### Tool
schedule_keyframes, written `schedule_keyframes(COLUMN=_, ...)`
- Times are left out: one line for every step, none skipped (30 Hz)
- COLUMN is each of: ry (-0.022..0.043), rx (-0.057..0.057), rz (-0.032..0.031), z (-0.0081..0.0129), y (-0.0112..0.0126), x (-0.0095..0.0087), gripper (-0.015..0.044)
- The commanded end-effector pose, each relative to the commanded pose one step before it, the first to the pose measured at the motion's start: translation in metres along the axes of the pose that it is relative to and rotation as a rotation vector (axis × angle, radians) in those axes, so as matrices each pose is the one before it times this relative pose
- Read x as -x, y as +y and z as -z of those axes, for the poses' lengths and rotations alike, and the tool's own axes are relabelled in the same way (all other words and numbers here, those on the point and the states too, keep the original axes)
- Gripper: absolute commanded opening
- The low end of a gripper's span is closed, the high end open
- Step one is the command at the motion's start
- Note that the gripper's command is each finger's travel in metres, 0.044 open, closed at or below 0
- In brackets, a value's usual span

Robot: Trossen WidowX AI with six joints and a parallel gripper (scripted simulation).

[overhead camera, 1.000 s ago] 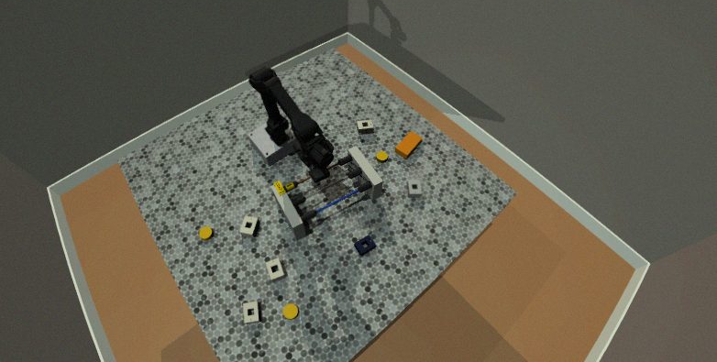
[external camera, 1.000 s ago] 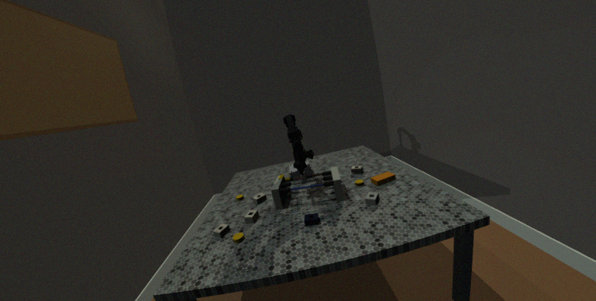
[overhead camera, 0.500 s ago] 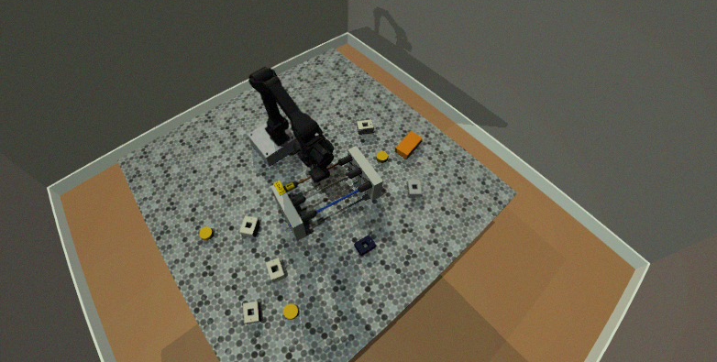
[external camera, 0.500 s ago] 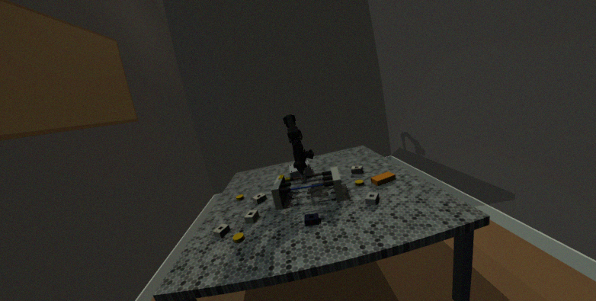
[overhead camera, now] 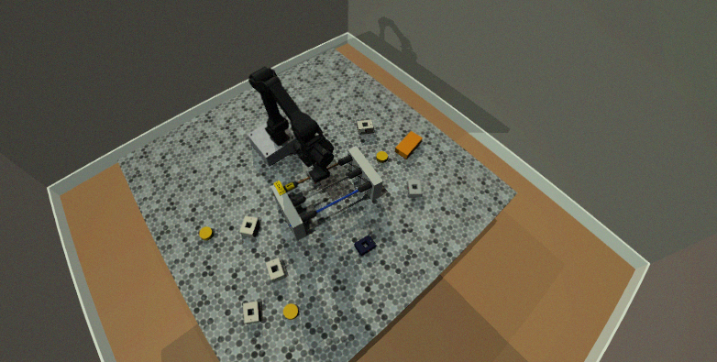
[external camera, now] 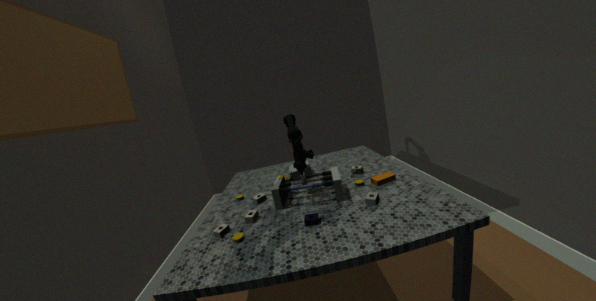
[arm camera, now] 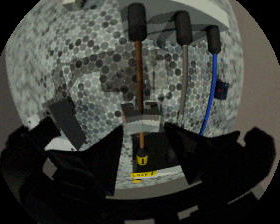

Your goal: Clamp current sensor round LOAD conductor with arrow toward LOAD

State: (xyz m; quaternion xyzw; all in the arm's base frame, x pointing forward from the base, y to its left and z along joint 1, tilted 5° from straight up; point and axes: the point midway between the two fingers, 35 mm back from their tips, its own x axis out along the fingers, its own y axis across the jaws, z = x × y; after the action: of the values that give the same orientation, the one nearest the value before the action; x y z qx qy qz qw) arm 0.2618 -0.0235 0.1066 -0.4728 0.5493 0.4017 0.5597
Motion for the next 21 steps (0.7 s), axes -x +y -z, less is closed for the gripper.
schedule_keyframes(ry=-0.00028, rx=0.0011, rz=0.00014, z=-0.00004, y=-0.00004, x=0.00052, gripper=0.0394)
schedule_keyframes(ry=0.0, rx=0.0, rz=0.0, z=0.0, y=0.0, x=0.0, gripper=0.042)
schedule_keyframes(ry=0.0, rx=0.0, rz=0.0, z=0.0, y=0.0, x=0.0, gripper=0.044)
schedule_keyframes(ry=0.0, rx=0.0, rz=0.0, z=0.0, y=0.0, x=0.0, gripper=0.044)
schedule_keyframes(ry=0.0, rx=0.0, rz=0.0, z=0.0, y=0.0, x=0.0, gripper=0.044)
schedule_keyframes(ry=0.0, rx=0.0, rz=0.0, z=0.0, y=0.0, x=0.0, gripper=0.044)
schedule_keyframes(ry=0.0, rx=0.0, rz=0.0, z=0.0, y=0.0, x=0.0, gripper=0.044)
schedule_keyframes(ry=0.0, rx=0.0, rz=0.0, z=0.0, y=0.0, x=0.0, gripper=0.044)
schedule_keyframes(ry=0.0, rx=0.0, rz=0.0, z=0.0, y=0.0, x=0.0, gripper=0.044)
schedule_keyframes(ry=0.0, rx=0.0, rz=0.0, z=0.0, y=0.0, x=0.0, gripper=0.044)
schedule_keyframes(ry=-0.00025, rx=0.0004, rz=-0.00137, z=-0.00002, y=-0.00014, x=-0.00283, gripper=0.044)
schedule_keyframes(ry=-0.00078, rx=0.0012, rz=-0.00412, z=-0.00001, y=-0.00023, x=-0.00846, gripper=0.044)
schedule_keyframes(ry=-0.00121, rx=0.0018, rz=-0.00622, z=0.00011, y=0.00015, x=-0.01261, gripper=0.044)
schedule_keyframes(ry=-0.00084, rx=0.0012, rz=-0.00418, z=0.00015, y=0.00041, x=-0.00835, gripper=0.044)
schedule_keyframes(ry=-0.00029, rx=0.0004, rz=-0.0014, z=0.00006, y=0.00019, x=-0.00277, gripper=0.044)
schedule_keyframes(ry=0.0, rx=0.0, rz=0.0, z=0.0, y=0.0, x=0.0, gripper=0.044)
schedule_keyframes(ry=0.0, rx=0.0, rz=0.0, z=0.0, y=0.0, x=0.0, gripper=0.044)
schedule_keyframes(ry=0.0, rx=0.0, rz=0.0, z=0.0, y=0.0, x=0.0, gripper=0.044)
schedule_keyframes(ry=0.0, rx=0.0, rz=0.0, z=0.0, y=-0.00002, x=-0.00026, gripper=0.044)
schedule_keyframes(ry=0.0, rx=0.0, rz=0.0, z=-0.00001, y=-0.00003, x=-0.00053, gripper=0.044)
schedule_keyframes(ry=0.0, rx=0.0, rz=0.0, z=-0.00001, y=-0.00004, x=-0.0008, gripper=0.044)
